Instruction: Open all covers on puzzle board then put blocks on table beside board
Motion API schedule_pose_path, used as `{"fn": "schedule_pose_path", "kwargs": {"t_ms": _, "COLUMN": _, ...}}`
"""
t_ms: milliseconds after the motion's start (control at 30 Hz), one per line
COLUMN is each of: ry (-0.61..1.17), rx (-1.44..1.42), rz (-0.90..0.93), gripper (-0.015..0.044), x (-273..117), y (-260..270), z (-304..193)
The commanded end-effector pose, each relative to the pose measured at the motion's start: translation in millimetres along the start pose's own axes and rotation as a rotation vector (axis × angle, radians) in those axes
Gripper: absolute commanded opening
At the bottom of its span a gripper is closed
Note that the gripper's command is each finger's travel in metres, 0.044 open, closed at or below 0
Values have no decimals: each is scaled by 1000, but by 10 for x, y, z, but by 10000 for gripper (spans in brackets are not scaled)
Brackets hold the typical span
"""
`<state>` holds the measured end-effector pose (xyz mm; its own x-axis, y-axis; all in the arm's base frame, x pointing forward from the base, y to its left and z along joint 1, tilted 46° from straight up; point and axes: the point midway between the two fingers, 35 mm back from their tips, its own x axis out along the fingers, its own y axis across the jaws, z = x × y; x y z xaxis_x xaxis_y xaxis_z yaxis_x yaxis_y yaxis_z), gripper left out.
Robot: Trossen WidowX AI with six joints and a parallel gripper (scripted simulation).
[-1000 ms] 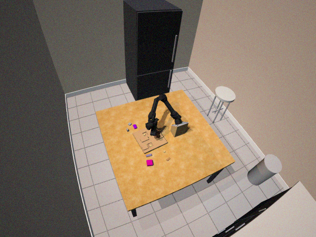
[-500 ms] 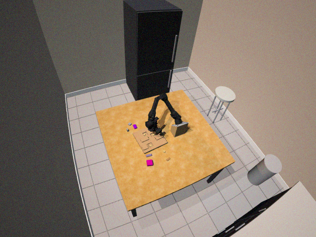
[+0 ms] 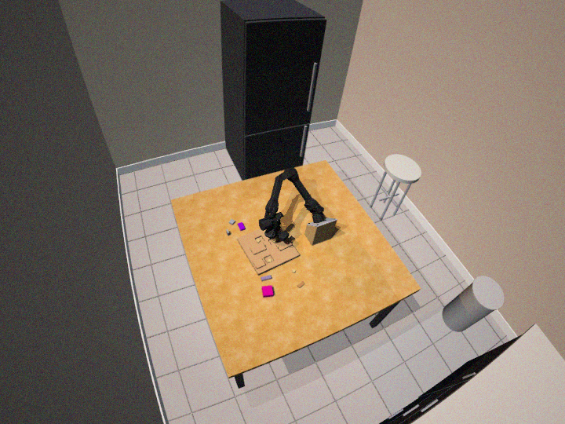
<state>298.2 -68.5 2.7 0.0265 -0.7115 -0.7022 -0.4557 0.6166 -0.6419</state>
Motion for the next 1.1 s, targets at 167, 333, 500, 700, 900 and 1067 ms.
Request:
{"fn": "schedule_pose_path", "kwargs": {"t_ms": 167, "ry": 11, "rx": -11, "rz": -3, "gripper": 0, "x": 242, "y": 34, "z": -51}}
{"fn": "schedule_pose_path", "kwargs": {"t_ms": 333, "ry": 11, "rx": -11, "rz": -3, "gripper": 0, "x": 277, "y": 33, "z": -51}}
{"fn": "schedule_pose_path", "kwargs": {"t_ms": 500, "ry": 11, "rx": -11, "rz": -3, "gripper": 0, "x": 322, "y": 31, "z": -53}}
{"fn": "schedule_pose_path", "kwargs": {"t_ms": 700, "ry": 11, "rx": -11, "rz": -3, "gripper": 0, "x": 354, "y": 30, "z": -55}}
{"fn": "schedule_pose_path", "kwargs": {"t_ms": 900, "ry": 11, "rx": -11, "rz": -3, "gripper": 0, "x": 368, "y": 20, "z": -11}}
{"fn": "schedule_pose_path", "kwargs": {"t_ms": 1067, "ry": 11, "rx": -14, "rz": -3, "gripper": 0, "x": 387, "y": 15, "z": 45}}
